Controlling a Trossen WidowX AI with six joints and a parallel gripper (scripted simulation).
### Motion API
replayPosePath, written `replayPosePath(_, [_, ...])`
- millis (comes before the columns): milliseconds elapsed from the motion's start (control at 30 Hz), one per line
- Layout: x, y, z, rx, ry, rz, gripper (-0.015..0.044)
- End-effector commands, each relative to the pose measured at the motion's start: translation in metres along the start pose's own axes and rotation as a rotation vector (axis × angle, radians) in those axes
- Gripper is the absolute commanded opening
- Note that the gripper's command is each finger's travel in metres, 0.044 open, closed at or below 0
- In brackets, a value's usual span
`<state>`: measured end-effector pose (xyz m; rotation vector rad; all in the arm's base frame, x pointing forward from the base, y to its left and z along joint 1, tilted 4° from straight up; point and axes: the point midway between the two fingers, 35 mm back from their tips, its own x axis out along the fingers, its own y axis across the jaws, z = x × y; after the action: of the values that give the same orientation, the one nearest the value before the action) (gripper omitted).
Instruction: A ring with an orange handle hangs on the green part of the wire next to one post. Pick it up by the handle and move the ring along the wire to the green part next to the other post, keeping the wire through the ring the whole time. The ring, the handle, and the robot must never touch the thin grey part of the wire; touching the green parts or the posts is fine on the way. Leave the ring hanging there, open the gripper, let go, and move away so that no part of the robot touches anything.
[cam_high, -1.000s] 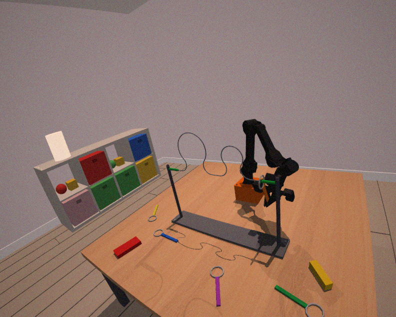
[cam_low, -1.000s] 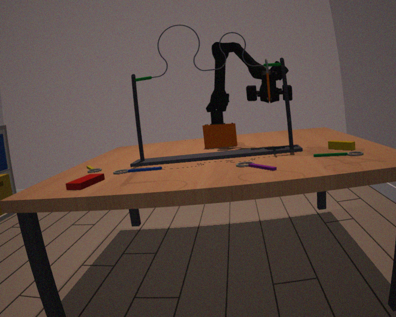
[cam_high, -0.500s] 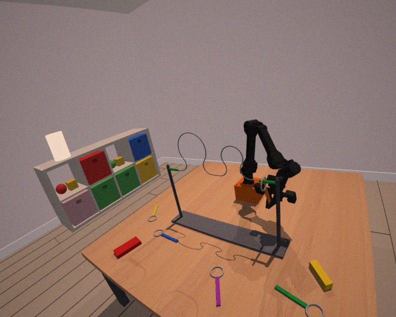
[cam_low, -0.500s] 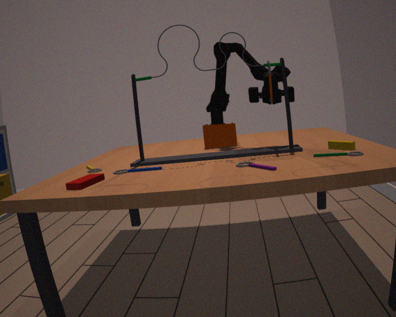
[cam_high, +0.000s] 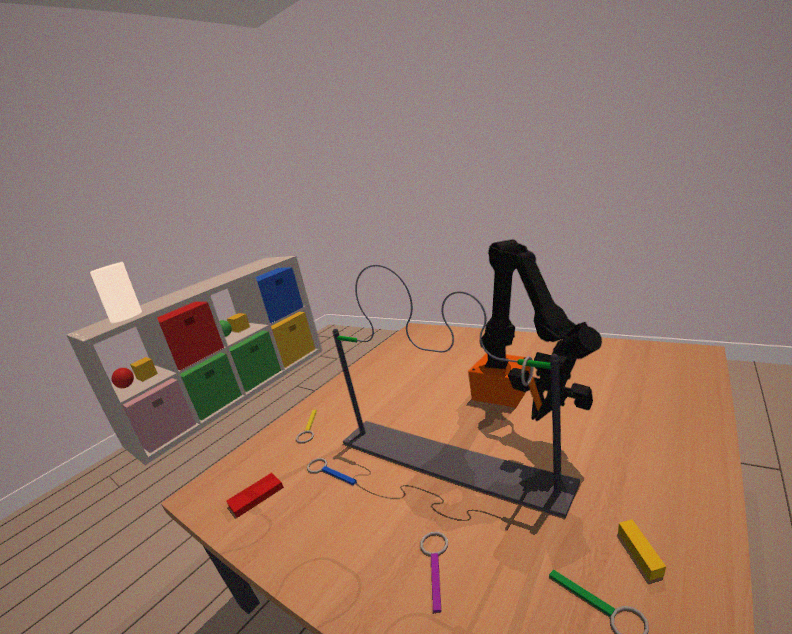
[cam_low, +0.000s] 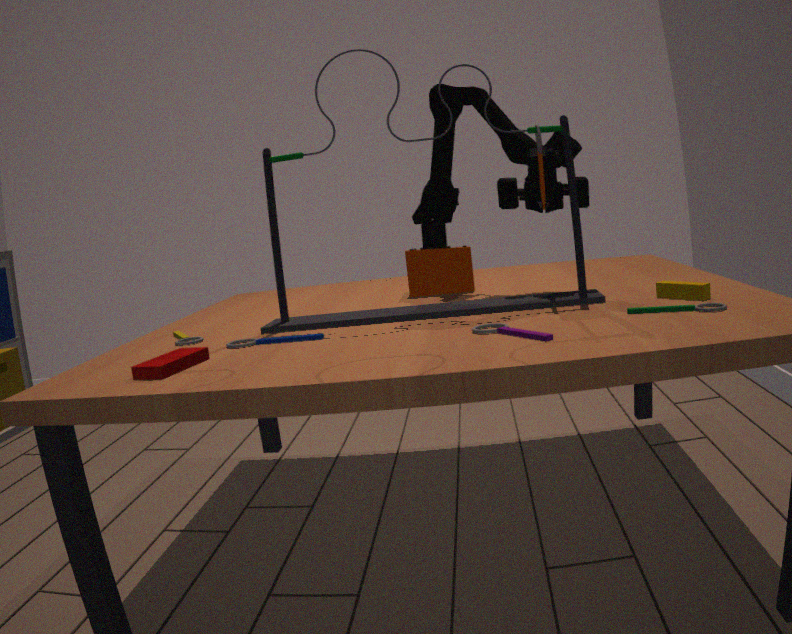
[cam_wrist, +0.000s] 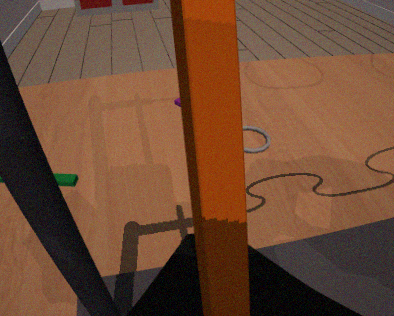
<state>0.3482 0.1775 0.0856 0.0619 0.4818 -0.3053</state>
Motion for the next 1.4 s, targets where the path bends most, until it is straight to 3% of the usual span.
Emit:
replayPosePath(0, [0.0,0.0,0.0,0.004,-0.002,-0.001,-0.015])
replayPosePath(267, [0.0,0.0,0.0,0.004,-0.002,-0.001,-0.015])
replayPosePath(667, [-0.002,0.0,0.0,0.0,0.001,0.0,0.016])
replayPosePath(1033, [-0.049,0.0,-0.001,0.004,0.002,-0.001,0.016])
replayPosePath(1367, [-0.05,0.0,-0.001,0.004,0.001,-0.001,0.016])
